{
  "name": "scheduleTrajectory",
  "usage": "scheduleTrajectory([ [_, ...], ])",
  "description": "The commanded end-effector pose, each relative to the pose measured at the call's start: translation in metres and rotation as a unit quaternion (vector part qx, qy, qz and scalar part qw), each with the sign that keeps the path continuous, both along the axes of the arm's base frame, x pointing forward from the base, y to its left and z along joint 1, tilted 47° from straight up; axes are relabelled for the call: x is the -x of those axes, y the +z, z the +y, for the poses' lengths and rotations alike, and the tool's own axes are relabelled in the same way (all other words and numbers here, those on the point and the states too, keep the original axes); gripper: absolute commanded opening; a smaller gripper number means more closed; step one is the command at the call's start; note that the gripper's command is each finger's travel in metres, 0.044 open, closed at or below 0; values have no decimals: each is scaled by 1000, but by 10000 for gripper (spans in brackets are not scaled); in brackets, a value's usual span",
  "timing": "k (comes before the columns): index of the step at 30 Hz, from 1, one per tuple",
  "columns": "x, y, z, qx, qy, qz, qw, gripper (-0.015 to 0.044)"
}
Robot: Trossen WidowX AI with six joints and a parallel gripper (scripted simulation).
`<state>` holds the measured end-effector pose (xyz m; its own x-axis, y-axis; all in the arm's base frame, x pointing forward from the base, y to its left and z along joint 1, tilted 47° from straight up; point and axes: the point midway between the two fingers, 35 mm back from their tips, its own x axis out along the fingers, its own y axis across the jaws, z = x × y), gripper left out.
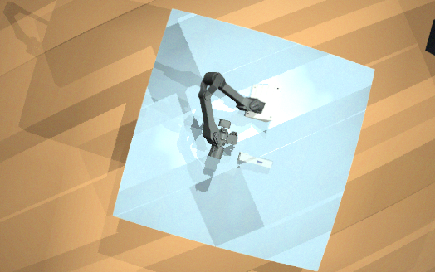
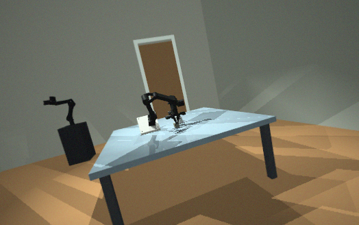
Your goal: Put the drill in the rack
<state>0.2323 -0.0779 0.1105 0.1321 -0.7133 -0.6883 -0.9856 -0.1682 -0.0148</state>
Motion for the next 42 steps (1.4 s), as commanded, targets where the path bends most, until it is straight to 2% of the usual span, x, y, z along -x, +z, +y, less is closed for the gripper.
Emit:
scheduleTrajectory([
  [1, 0, -2, -3, 2, 1, 0, 1000, 0],
  [25, -4, -20, -23, 3, 1, -1, 1000, 0],
  [42, -3, -15, -18, 4, 5, 2, 1000, 440],
])
